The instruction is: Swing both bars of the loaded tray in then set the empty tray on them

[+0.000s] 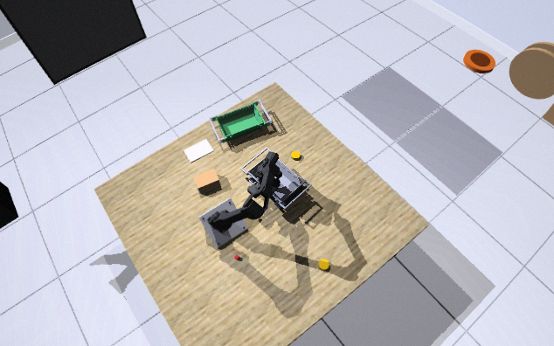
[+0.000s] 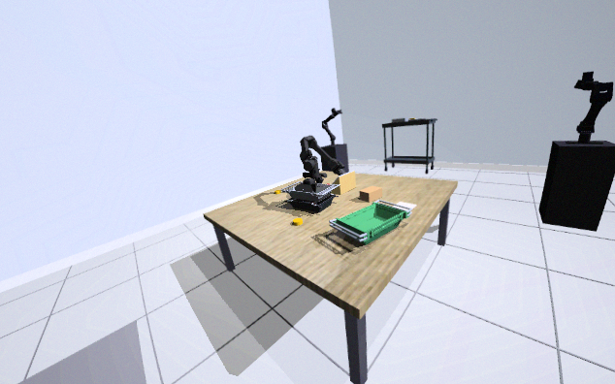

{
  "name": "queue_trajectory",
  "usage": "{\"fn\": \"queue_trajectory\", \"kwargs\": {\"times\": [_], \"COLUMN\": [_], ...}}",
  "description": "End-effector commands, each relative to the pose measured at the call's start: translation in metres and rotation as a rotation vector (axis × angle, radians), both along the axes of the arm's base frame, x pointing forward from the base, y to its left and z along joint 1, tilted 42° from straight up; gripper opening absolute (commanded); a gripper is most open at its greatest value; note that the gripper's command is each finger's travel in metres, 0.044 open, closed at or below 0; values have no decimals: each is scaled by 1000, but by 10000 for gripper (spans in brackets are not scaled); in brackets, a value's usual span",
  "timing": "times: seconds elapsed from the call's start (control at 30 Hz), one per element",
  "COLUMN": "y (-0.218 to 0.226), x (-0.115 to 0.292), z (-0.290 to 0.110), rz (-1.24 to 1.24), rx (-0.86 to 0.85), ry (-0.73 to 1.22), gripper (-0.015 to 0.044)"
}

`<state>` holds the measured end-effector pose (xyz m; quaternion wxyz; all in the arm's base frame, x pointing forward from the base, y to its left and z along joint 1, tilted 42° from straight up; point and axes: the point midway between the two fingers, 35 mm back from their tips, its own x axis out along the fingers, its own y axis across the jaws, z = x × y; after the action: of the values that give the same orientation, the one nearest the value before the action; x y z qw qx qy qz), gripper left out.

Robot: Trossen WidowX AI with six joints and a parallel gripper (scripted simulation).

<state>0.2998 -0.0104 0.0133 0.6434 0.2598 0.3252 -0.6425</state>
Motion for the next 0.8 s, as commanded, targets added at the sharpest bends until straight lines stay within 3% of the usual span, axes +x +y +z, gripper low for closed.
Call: {"fn": "queue_trajectory", "kwargs": {"times": [0.0, 0.43, 0.77], "y": [0, 0, 7], "x": [-1, -1, 2], "z": [0, 0, 6], "rz": [4, 4, 1], "rx": [0, 0, 2], "ry": [6, 6, 0], "gripper": [249, 440, 440]}}
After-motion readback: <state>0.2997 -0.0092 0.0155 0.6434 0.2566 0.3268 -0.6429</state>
